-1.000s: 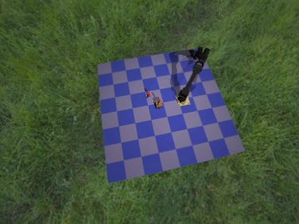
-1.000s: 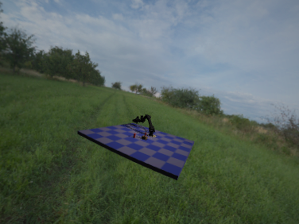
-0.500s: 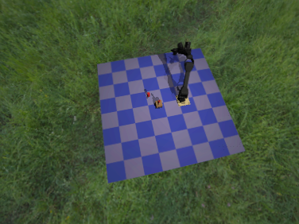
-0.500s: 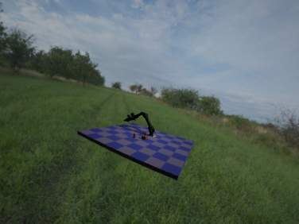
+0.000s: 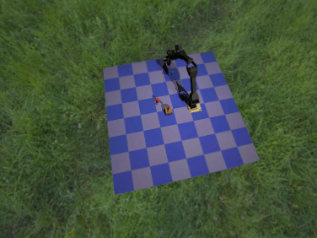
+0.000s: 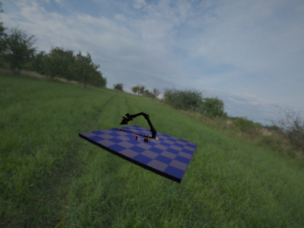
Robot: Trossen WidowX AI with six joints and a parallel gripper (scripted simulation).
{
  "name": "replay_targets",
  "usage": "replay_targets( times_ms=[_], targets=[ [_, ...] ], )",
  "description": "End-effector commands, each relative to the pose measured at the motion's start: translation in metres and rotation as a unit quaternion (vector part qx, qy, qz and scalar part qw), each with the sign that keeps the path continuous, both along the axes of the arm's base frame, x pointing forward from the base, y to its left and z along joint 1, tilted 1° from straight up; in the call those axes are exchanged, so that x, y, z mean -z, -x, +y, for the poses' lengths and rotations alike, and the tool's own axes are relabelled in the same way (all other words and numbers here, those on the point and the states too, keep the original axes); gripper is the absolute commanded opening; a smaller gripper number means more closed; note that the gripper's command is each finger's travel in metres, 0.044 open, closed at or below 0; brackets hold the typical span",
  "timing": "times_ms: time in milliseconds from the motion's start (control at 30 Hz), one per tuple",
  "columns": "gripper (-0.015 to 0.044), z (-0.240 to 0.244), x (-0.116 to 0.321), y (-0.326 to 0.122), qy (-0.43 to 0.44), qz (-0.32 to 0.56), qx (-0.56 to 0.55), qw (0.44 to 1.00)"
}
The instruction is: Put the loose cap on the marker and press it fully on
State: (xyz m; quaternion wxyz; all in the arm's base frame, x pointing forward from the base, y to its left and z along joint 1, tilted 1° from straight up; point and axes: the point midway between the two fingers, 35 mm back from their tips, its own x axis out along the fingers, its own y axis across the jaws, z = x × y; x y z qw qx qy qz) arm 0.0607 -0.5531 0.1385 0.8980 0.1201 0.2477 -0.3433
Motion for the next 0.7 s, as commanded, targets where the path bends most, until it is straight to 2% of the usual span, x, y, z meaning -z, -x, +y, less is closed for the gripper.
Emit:
replay_targets(
  times_ms=[0, 200, 367, 533, 667],
  targets=[
    [0.0240, 0.027, 0.003, -0.066, 0.002, 0.069, -0.081, 0.994],
    [0.0240, 0.075, 0.005, -0.140, 0.015, 0.161, -0.197, 0.967],
    [0.0240, 0.127, 0.003, -0.192, 0.041, 0.236, -0.301, 0.923],
    [0.0240, 0.181, 0.001, -0.229, 0.067, 0.303, -0.402, 0.861],
    [0.0240, 0.238, -0.002, -0.252, 0.091, 0.360, -0.503, 0.780]
  ],
)
